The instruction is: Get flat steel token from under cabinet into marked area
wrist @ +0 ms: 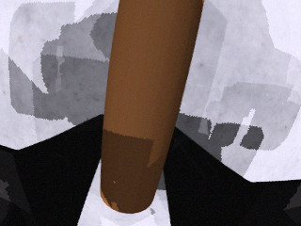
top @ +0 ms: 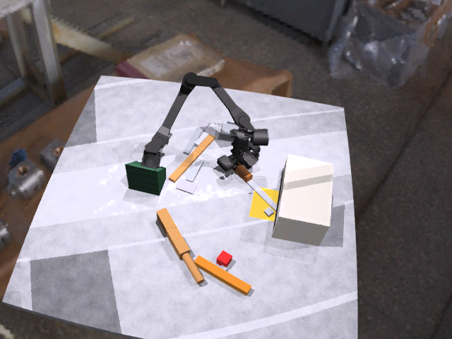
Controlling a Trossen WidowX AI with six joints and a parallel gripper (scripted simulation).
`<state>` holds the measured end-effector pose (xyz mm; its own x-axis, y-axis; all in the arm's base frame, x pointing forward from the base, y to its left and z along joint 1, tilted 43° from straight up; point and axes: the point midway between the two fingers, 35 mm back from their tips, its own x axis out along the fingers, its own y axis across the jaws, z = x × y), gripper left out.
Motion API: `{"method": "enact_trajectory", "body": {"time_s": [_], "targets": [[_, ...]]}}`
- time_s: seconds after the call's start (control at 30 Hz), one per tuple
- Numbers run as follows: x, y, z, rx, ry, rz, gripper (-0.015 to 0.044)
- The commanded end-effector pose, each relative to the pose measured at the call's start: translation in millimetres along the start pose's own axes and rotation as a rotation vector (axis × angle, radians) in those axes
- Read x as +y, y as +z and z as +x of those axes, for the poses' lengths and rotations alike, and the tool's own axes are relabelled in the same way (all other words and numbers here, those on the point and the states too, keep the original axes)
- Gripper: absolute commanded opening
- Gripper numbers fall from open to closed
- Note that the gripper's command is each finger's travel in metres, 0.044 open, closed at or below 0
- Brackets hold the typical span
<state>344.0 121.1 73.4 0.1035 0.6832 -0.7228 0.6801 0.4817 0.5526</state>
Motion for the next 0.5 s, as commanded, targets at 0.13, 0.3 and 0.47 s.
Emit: {"method": "enact_trajectory", "body": {"time_s": [0.13,0.3,0.47], "targets": [[0,-15,1,0.004,-0.003,0.001,0.0000],[1,-22,1,0.004,-0.003,0.002,0.0000],[1,-29,1,0.004,-0.002,0.002,0.0000]]}}
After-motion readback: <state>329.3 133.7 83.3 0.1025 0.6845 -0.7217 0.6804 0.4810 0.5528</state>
